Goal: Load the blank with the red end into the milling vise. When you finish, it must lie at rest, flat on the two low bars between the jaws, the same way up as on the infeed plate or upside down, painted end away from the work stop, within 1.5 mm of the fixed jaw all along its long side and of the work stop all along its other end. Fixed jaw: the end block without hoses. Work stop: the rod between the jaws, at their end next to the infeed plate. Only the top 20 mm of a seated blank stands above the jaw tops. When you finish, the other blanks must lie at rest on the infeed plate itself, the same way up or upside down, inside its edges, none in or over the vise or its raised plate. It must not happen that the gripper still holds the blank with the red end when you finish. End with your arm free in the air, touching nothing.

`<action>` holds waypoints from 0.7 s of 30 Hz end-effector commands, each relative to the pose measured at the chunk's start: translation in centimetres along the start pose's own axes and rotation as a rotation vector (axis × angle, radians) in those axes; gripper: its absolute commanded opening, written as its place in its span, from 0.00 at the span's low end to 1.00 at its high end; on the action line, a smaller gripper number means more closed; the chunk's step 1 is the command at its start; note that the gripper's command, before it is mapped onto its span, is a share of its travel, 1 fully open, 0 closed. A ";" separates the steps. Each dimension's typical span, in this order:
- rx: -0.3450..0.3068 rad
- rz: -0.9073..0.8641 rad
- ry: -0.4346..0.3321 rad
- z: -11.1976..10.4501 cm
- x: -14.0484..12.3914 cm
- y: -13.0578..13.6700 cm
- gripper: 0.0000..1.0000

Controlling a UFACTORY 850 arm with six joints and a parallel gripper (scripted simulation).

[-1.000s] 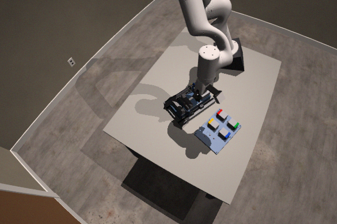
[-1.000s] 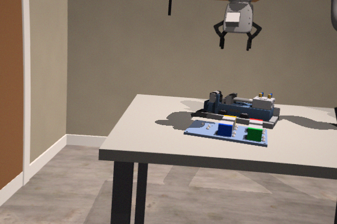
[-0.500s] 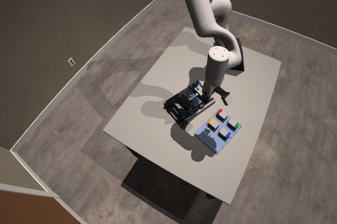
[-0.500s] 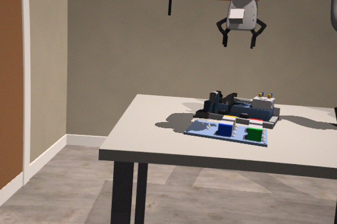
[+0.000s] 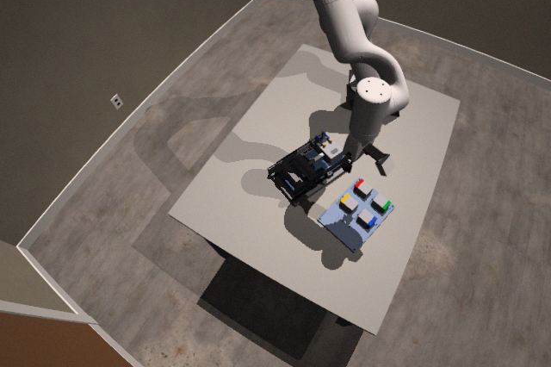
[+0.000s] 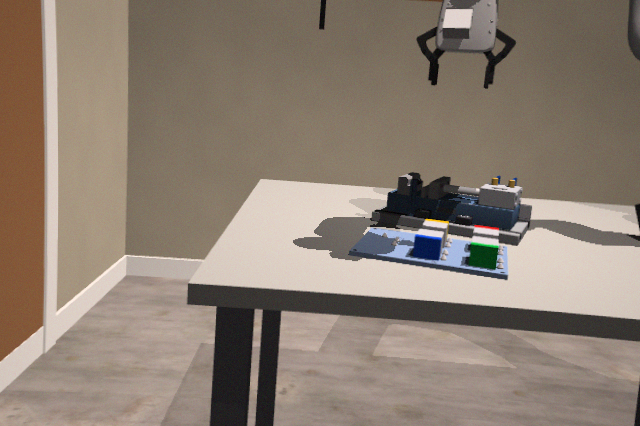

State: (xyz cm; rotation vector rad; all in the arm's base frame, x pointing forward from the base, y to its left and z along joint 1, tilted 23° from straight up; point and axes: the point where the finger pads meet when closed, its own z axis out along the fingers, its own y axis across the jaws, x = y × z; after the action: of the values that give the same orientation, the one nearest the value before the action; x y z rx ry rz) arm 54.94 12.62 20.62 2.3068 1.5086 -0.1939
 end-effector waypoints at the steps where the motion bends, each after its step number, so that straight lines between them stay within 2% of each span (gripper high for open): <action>1: -0.001 0.001 0.001 -0.6 2.2 -0.8 1.00; 9: -0.001 0.001 0.001 -0.7 2.7 -1.0 1.00; 19: -0.001 0.001 0.001 -1.9 8.0 -3.1 1.00; 21: -0.001 0.001 0.001 -1.9 8.0 -3.1 1.00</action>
State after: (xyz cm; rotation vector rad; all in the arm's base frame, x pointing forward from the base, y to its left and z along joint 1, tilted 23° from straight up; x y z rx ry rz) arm 55.10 19.94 19.25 2.3064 1.5098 -0.1926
